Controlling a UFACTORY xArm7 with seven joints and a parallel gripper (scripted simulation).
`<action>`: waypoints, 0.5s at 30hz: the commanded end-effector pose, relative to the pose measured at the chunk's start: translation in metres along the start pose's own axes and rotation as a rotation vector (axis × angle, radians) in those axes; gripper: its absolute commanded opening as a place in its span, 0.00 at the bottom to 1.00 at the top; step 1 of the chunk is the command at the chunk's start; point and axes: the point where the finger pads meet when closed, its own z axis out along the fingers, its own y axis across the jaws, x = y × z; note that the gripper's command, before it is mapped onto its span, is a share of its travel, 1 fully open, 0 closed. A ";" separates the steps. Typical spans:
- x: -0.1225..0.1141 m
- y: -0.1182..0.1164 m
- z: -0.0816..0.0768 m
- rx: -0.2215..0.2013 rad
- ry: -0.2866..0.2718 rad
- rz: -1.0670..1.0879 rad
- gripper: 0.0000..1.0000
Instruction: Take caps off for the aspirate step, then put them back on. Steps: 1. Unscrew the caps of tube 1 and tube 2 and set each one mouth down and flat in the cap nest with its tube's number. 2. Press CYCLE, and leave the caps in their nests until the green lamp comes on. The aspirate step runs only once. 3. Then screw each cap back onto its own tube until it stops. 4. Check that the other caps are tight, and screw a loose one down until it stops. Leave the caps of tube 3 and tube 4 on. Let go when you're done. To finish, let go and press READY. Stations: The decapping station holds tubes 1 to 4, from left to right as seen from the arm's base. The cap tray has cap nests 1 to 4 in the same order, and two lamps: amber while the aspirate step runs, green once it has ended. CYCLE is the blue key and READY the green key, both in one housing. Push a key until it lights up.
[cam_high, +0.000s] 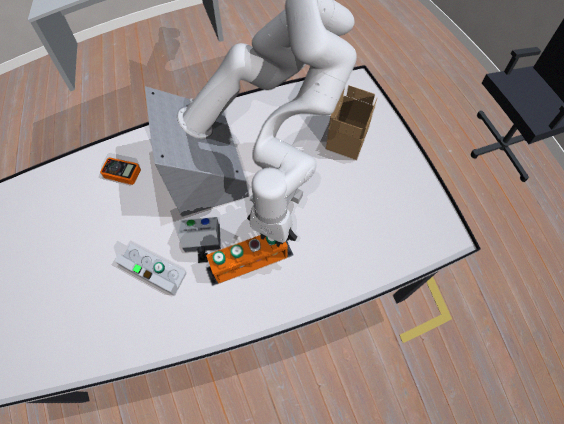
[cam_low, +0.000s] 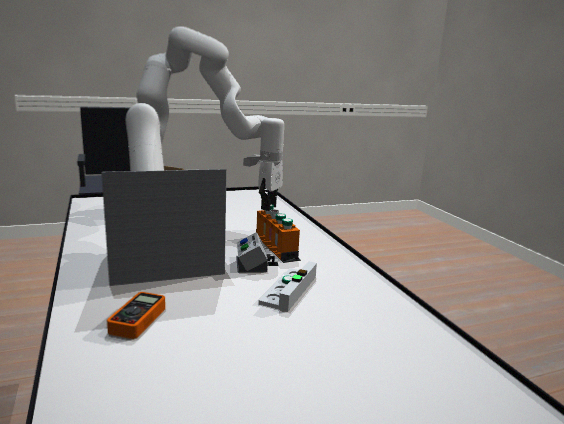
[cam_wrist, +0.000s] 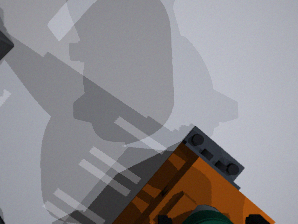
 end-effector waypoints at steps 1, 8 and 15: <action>-0.002 0.001 -0.002 -0.012 -0.004 -0.068 0.46; -0.002 0.001 -0.002 -0.012 -0.004 -0.068 0.00; -0.002 0.001 -0.002 -0.012 -0.004 -0.068 0.00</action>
